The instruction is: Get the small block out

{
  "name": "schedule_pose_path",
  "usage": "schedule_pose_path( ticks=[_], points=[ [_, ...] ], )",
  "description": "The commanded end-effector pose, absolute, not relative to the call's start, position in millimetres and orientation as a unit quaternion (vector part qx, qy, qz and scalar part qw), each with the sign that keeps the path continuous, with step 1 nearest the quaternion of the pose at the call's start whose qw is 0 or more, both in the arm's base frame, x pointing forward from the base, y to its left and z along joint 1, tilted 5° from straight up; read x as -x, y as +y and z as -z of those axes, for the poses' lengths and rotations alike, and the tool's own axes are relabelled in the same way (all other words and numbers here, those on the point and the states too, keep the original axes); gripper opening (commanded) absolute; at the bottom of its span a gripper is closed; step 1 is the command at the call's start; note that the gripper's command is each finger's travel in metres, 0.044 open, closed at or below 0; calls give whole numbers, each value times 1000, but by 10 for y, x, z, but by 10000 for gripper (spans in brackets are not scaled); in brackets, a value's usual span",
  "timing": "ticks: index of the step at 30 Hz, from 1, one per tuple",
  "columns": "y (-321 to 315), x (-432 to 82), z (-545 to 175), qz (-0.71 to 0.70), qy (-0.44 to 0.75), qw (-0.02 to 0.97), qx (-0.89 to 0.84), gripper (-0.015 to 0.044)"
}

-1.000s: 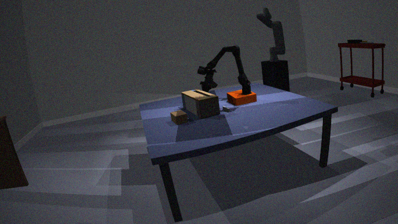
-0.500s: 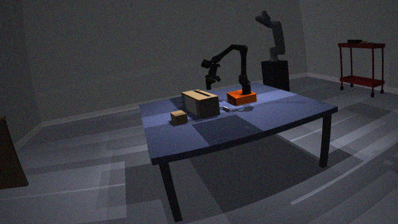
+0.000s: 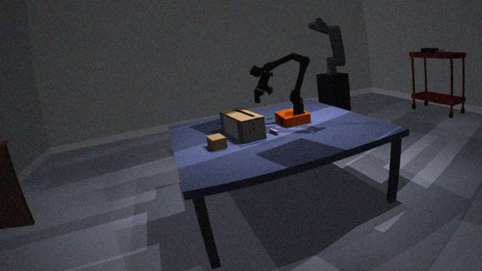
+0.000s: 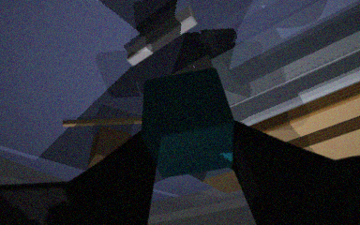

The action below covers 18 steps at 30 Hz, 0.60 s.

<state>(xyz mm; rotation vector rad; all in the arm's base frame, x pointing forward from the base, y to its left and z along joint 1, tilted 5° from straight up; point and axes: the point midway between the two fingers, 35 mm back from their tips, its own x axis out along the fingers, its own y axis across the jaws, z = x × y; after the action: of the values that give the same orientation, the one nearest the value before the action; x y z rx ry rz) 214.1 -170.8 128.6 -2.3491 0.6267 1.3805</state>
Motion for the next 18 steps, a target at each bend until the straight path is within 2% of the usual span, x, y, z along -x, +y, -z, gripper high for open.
schedule_pose_path(
  ticks=[1,18],
  points=[
    [-1657,-2048,-1354,-475,248,188,823,0],
    [-1648,-2031,-1365,-473,252,191,822,0]
  ],
)
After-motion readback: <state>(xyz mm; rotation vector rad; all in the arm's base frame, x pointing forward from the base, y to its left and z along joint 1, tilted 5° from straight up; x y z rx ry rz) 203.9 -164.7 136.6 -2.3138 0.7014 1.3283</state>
